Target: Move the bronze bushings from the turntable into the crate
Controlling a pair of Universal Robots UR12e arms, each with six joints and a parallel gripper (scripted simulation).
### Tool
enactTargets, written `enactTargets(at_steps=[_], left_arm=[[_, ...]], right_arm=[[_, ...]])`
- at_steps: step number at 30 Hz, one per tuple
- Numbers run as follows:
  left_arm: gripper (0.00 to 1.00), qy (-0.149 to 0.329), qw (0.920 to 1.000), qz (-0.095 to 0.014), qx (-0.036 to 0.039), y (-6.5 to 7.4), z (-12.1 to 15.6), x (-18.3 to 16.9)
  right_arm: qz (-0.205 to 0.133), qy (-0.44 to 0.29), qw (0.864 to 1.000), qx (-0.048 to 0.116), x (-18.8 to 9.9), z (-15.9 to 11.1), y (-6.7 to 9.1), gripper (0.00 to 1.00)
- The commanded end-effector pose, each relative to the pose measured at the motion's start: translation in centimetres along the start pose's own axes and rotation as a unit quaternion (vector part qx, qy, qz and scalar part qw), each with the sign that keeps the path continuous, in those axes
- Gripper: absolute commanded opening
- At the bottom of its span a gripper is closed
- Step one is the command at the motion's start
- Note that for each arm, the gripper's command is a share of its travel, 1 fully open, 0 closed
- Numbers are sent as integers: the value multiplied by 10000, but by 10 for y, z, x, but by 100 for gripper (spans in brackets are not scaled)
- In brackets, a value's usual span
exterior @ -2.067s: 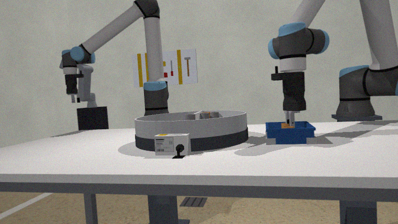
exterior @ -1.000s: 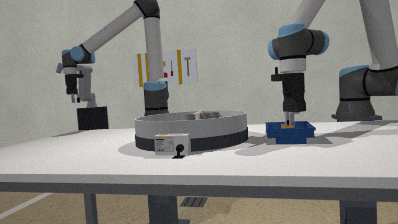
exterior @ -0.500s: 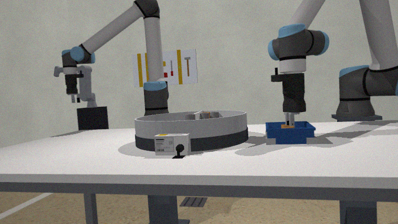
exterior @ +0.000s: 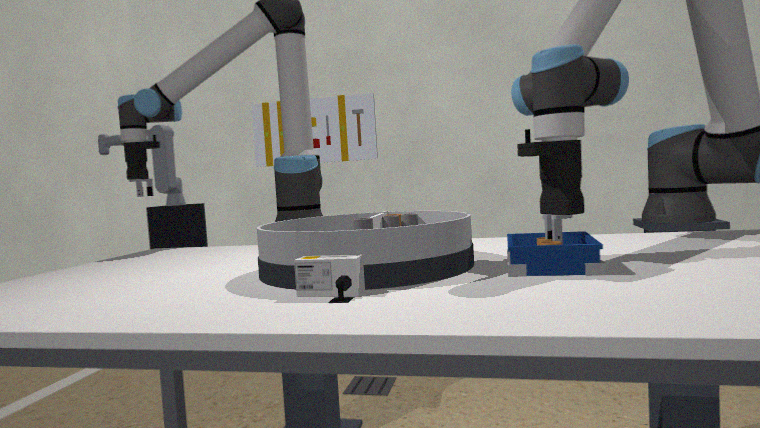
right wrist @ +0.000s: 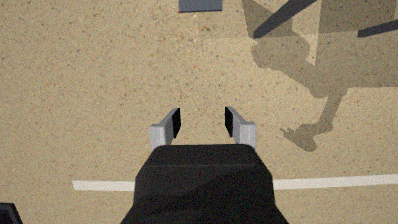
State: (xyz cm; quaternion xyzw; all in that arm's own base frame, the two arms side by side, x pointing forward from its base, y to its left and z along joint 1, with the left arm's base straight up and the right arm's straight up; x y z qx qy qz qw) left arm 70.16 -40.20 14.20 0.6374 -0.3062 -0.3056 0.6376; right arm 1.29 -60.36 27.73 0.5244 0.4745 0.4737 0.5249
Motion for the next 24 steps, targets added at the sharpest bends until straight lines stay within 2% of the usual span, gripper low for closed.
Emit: enactTargets(at_steps=[1,15,16,24], left_arm=[[0,-6,10000,-3,-2,-1,2,0],[0,-6,10000,-3,-2,-1,2,0],[38,-6,10000,-3,-2,-1,2,0],[38,-6,10000,-3,-2,-1,2,0]], right_arm=[[6,6,10000,-2,0,1,0,100],[6,6,10000,-2,0,1,0,100],[6,6,10000,-2,0,1,0,100],[6,6,10000,-2,0,1,0,100]])
Point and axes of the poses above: on each arm, the point where the finger pads meet when closed, its own y axis back along the fingers, its own z axis across the jaws, x = y × z, the point moved 10 cm from there along y, back along the fingers, and after that the axes turned 7 degrees about -y, right-handed, at the moved point
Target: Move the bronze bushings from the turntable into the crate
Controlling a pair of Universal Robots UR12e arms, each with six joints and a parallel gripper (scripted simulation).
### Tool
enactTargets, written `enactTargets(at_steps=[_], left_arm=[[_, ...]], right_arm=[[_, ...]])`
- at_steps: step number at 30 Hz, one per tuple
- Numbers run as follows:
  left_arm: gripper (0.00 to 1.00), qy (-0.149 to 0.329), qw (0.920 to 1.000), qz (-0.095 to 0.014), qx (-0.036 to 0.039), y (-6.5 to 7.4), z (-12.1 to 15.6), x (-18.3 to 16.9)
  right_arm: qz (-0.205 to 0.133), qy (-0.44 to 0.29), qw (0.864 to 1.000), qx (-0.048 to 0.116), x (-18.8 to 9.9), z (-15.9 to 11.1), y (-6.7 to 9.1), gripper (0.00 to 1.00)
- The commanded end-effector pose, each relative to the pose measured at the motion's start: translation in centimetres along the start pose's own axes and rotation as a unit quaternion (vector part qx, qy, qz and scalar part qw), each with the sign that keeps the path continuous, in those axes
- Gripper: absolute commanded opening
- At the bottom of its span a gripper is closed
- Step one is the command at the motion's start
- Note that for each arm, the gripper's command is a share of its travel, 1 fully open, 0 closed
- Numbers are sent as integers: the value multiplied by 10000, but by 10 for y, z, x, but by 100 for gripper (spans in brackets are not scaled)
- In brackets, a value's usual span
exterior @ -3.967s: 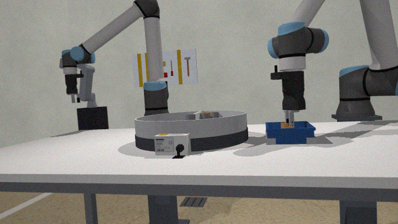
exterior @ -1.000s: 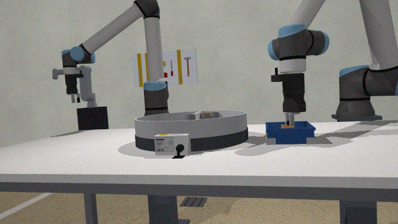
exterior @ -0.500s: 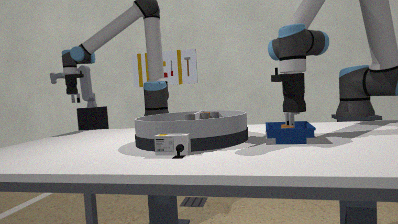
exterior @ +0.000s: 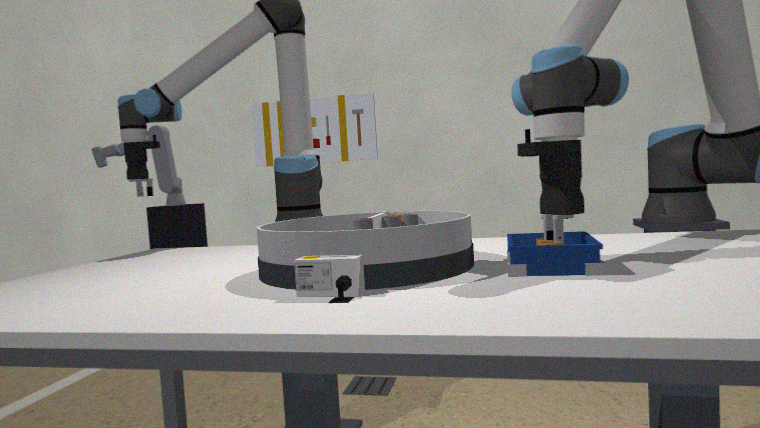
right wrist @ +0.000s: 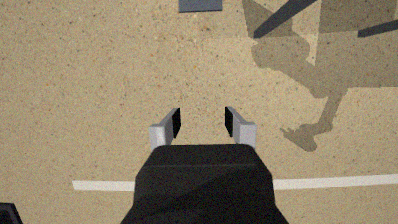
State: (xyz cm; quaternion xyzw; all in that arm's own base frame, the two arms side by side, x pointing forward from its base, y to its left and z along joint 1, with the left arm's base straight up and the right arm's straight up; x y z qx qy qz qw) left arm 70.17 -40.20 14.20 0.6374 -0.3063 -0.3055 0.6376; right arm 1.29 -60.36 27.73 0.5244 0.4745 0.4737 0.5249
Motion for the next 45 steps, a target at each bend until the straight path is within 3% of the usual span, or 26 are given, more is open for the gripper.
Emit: enactTargets(at_steps=[1,29,39,45], left_arm=[[38,-6,10000,-4,-2,-1,2,-1],[38,-6,10000,-1,-1,1,2,0],[38,-6,10000,25,3,20,2,2],[38,-6,10000,25,3,47,2,2]], right_arm=[[6,6,10000,-2,0,1,0,100],[6,6,10000,-2,0,1,0,100],[6,6,10000,-2,0,1,0,100],[6,6,10000,-2,0,1,0,100]])
Point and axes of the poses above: on each arm, the point where the finger pads meet when closed, its own y axis back along the fingers, its own z axis across the jaws, x = y × z, the point moved 10 cm from there along y, back along the fingers, and after that the axes turned 7 degrees about -y, right-handed, at the moved point
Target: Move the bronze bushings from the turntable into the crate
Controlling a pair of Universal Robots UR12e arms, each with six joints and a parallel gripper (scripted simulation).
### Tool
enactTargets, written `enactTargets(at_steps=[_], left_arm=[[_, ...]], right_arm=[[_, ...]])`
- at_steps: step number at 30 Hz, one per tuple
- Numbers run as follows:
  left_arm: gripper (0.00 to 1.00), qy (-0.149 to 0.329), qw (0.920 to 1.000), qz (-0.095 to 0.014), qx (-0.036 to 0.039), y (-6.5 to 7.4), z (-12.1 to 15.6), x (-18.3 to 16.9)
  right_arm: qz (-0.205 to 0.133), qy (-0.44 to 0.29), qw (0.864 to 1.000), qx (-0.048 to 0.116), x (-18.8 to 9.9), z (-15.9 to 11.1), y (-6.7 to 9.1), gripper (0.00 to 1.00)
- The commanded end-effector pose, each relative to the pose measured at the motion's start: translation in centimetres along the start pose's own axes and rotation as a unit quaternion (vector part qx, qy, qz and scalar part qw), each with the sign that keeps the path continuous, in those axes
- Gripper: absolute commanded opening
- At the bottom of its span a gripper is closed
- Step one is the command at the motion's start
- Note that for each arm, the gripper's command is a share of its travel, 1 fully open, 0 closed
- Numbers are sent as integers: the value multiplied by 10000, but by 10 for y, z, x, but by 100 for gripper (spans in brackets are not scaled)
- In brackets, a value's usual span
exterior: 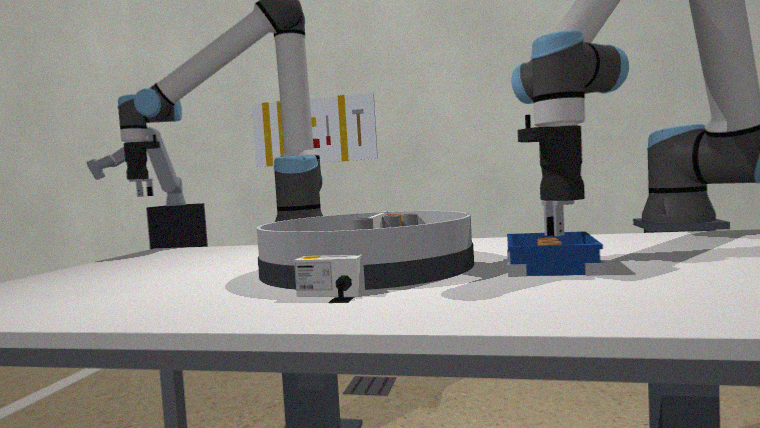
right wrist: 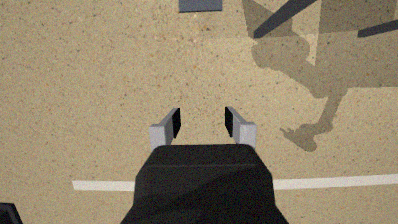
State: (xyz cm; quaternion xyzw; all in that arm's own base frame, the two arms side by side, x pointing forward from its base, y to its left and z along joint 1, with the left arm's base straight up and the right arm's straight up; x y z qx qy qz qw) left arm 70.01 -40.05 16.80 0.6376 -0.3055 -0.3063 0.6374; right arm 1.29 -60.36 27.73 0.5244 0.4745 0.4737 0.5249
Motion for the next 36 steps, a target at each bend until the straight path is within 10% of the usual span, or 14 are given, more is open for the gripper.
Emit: enactTargets(at_steps=[1,17,36], left_arm=[[38,-6,10000,37,5,25,1,4],[38,-6,10000,37,5,76,1,4],[38,-6,10000,21,2,76,1,3]], right_arm=[[6,6,10000,-2,0,1,0,100],[6,6,10000,-2,0,1,0,100],[6,6,10000,-2,0,1,0,100]])
Point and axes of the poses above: on each arm, the point where the finger pads meet when closed, its own y axis back along the fingers, its own z axis across the jaws, x = y × z, the point moved 10 cm from there along y, back along the fingers, and after that the axes turned 7 degrees about -y, right-handed, at the moved point
